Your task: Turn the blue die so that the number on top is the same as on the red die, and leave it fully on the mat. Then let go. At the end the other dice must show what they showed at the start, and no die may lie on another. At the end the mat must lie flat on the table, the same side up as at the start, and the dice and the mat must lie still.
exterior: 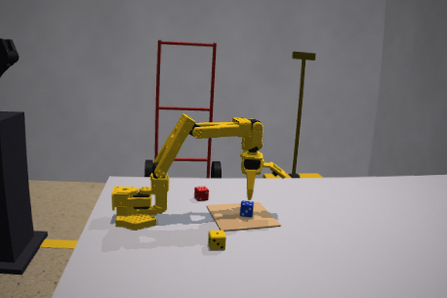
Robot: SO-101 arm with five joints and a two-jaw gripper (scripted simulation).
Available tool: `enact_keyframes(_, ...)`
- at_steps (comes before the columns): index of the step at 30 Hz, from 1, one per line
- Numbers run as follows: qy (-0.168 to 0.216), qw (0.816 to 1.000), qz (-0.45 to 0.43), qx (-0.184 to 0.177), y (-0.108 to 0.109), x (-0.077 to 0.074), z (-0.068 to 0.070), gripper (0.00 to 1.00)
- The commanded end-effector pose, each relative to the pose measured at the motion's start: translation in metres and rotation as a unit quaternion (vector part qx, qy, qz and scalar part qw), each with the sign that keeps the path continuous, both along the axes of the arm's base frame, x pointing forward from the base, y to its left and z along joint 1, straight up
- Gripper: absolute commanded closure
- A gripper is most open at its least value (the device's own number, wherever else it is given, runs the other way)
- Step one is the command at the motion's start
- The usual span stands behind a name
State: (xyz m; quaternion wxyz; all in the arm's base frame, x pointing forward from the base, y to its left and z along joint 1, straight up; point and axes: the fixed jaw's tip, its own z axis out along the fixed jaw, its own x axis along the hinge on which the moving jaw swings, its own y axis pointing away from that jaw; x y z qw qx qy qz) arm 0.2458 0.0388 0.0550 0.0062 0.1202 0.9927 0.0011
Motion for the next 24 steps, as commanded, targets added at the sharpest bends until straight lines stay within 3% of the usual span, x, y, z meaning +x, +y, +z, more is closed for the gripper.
enact_keyframes(1, -0.056, 0.998, 0.006, 0.008, 0.0029, 0.0095, 0.0226, 0.65)
enact_keyframes(2, -0.062, 0.998, 0.005, 0.008, 0.0025, 0.0072, 0.03, 0.65)
enact_keyframes(24, -0.059, 0.998, 0.005, 0.008, 0.0024, 0.0067, 0.0291, 0.65)
